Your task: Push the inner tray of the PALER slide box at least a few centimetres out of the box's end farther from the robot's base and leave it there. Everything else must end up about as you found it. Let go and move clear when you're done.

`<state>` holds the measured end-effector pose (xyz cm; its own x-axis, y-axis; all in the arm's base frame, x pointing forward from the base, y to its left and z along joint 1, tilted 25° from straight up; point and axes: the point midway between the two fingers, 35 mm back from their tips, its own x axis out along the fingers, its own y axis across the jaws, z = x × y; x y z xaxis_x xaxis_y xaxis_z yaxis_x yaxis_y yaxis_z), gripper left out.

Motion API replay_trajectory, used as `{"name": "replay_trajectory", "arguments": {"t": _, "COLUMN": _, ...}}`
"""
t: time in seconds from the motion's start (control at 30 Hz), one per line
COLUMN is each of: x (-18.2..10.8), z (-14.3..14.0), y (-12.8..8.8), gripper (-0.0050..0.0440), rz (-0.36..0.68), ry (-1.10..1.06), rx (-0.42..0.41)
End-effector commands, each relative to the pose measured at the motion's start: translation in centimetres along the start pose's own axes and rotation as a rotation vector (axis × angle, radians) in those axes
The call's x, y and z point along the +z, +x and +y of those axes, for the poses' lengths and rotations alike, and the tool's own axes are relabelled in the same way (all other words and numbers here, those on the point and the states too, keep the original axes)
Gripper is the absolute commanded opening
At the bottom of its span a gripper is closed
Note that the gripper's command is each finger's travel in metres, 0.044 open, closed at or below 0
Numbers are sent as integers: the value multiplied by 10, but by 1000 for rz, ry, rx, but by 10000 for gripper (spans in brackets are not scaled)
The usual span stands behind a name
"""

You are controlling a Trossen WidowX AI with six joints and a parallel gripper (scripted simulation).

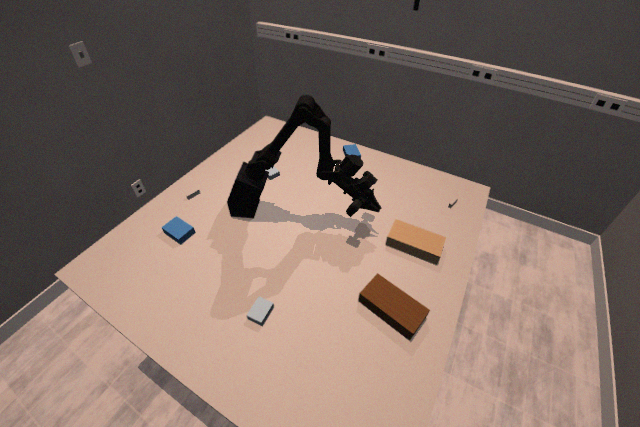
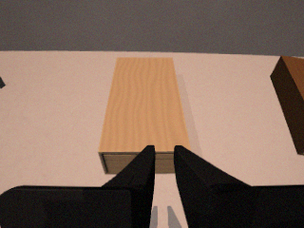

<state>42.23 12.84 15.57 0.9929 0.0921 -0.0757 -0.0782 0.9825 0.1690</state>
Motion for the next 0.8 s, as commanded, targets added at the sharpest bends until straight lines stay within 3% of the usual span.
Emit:
{"name": "replay_trajectory", "arguments": {"t": 0.0, "x": 0, "z": 13, "y": -14, "gripper": 0, "rz": 26, "ry": -4, "rx": 15}}
{"name": "replay_trajectory", "arguments": {"t": 0.77, "x": -2, "z": 12, "y": -11, "gripper": -3, "rz": 29, "ry": -5, "rx": 15}}
